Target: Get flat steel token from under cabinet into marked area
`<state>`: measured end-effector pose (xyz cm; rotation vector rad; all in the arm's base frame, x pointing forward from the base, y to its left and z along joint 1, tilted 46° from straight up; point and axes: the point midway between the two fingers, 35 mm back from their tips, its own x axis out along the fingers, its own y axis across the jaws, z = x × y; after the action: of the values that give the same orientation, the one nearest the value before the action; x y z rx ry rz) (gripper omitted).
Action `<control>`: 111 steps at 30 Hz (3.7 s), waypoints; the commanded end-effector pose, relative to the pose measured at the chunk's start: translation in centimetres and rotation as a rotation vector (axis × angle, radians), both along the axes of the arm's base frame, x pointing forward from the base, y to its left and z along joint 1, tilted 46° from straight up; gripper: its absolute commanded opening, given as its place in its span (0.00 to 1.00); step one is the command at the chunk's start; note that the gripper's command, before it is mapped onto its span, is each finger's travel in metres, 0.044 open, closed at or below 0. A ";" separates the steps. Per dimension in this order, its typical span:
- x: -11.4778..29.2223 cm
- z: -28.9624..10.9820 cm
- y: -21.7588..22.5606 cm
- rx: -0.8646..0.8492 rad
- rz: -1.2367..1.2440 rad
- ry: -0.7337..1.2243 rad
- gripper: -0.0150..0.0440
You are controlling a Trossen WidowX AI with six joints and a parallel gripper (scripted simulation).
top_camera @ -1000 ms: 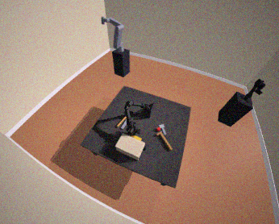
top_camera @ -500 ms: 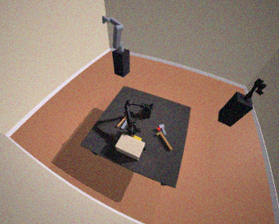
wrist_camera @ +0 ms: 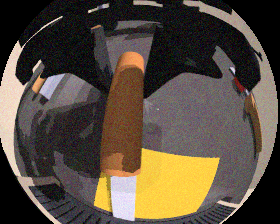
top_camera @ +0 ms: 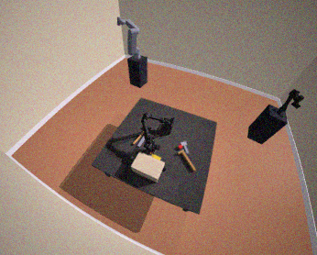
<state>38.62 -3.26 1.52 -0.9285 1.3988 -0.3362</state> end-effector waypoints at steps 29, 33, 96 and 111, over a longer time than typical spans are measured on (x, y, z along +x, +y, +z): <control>-3.3 0.3 -1.4 -0.001 -0.001 0.007 0.25; -3.6 0.4 -1.5 -0.001 -0.001 0.007 0.25; -10.2 1.2 -4.2 -0.003 -0.001 0.011 0.25; -11.9 1.5 -4.9 -0.003 -0.001 0.012 0.25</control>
<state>27.38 -7.84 2.97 -0.9321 1.4035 -0.3335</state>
